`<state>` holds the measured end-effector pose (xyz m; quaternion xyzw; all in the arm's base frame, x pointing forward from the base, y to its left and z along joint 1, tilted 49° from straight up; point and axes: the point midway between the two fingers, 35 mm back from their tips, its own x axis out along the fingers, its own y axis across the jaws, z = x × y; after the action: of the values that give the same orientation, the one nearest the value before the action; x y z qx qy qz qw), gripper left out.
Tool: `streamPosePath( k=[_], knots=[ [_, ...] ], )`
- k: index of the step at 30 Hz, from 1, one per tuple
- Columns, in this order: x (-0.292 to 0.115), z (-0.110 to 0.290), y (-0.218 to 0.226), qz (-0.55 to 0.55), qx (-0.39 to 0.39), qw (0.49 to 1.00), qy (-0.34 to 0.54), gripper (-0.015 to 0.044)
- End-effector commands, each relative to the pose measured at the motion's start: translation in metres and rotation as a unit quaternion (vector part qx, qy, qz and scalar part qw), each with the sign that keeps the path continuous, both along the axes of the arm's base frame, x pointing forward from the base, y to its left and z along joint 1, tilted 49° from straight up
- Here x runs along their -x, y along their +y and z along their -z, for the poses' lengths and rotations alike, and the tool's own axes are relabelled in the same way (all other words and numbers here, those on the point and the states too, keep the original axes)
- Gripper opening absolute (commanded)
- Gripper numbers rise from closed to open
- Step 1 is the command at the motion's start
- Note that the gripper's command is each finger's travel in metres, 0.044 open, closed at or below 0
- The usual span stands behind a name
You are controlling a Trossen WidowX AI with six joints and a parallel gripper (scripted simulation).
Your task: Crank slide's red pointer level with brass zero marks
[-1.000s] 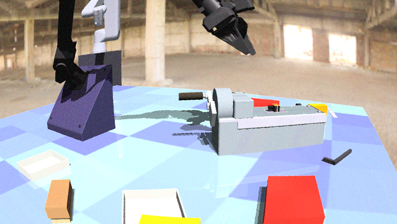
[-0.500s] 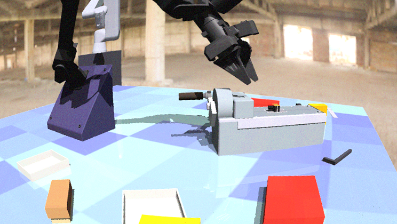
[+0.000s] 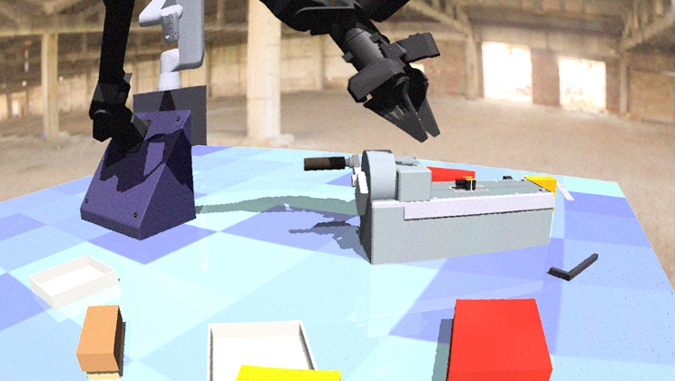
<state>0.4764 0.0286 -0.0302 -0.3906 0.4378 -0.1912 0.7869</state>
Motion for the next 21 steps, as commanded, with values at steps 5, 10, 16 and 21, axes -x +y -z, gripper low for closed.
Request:
streamPosePath(
  k=[5,10,16,21],
  knots=[
    [-0.004,-0.029,0.034,0.001,-0.003,1.000,-0.002,0.0440],
    [-0.002,-0.039,0.041,-0.004,-0.004,1.000,0.003,0.0440],
    [0.018,-0.052,0.033,-0.042,-0.018,0.998,0.041,0.0440],
    [0.037,-0.060,0.027,-0.078,-0.031,0.994,0.069,0.0440]
  ],
)
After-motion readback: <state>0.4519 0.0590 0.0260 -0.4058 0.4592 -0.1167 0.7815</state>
